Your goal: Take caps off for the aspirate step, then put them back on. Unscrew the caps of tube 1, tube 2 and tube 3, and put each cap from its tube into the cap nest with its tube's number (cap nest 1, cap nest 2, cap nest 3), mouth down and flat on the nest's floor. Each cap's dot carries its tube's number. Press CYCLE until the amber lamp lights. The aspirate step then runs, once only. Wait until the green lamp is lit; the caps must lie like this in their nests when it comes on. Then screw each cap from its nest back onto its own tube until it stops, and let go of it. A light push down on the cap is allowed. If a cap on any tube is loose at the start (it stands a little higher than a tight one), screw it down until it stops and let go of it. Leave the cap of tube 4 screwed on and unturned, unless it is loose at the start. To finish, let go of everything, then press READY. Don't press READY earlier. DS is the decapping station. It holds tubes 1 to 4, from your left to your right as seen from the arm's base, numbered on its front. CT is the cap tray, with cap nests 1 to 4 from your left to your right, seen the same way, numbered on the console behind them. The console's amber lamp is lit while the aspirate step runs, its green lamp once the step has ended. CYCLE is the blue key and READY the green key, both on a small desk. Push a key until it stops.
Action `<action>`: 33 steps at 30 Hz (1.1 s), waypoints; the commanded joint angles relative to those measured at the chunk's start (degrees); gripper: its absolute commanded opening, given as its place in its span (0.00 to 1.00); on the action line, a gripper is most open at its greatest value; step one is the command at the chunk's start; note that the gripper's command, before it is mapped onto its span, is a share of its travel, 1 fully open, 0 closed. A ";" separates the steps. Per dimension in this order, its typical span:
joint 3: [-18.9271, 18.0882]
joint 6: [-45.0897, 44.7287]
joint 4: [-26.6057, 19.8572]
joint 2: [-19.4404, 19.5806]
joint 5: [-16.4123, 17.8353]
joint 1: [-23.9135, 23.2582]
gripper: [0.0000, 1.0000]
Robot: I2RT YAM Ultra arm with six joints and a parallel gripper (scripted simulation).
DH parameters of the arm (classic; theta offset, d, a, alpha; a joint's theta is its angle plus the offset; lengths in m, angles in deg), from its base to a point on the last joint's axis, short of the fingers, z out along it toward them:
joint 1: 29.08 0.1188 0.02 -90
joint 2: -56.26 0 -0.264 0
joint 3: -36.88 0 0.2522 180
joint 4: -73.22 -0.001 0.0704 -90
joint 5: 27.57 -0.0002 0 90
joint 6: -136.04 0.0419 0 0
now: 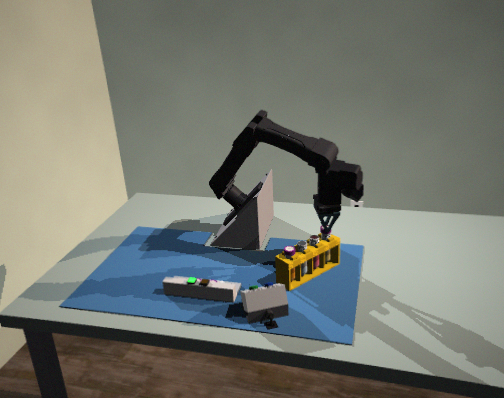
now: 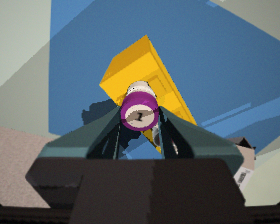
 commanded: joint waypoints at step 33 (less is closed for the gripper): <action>0.85 -0.35 2.02 -0.40 -0.24 -0.16 0.00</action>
